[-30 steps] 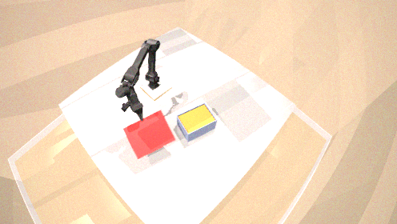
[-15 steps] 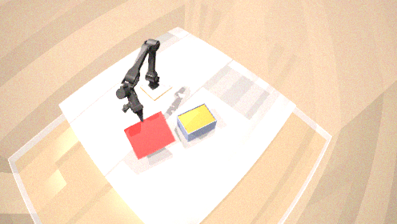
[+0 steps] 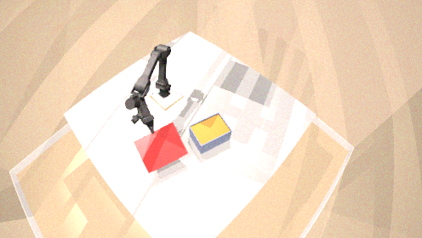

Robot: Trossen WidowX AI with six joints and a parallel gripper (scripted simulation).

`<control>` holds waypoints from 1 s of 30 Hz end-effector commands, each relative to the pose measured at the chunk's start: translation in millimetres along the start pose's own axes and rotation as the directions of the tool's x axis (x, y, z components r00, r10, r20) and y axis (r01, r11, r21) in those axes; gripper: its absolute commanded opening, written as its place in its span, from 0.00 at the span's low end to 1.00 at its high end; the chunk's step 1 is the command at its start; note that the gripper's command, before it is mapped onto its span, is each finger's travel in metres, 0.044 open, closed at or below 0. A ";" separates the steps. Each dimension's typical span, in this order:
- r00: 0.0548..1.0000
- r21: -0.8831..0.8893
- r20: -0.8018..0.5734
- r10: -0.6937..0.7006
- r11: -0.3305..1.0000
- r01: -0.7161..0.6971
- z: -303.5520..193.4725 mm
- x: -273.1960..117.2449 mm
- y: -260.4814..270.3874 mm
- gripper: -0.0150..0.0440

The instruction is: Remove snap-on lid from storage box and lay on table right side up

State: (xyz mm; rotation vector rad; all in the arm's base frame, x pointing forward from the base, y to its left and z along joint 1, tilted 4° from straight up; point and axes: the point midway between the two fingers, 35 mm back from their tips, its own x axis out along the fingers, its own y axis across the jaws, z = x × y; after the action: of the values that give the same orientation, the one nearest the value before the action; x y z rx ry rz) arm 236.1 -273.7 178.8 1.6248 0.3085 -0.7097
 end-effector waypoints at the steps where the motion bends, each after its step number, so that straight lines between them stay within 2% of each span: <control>1: 1.000 0.002 0.001 0.003 1.000 -0.003 0.5 2.3 -1.8 0.25; 30: 1.000 0.002 0.001 0.003 1.000 -0.003 0.4 17.3 -19.6 0.25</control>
State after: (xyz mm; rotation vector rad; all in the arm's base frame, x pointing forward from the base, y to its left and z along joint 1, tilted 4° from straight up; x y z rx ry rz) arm 237.6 -273.2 154.9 1.6247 0.3083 -0.7094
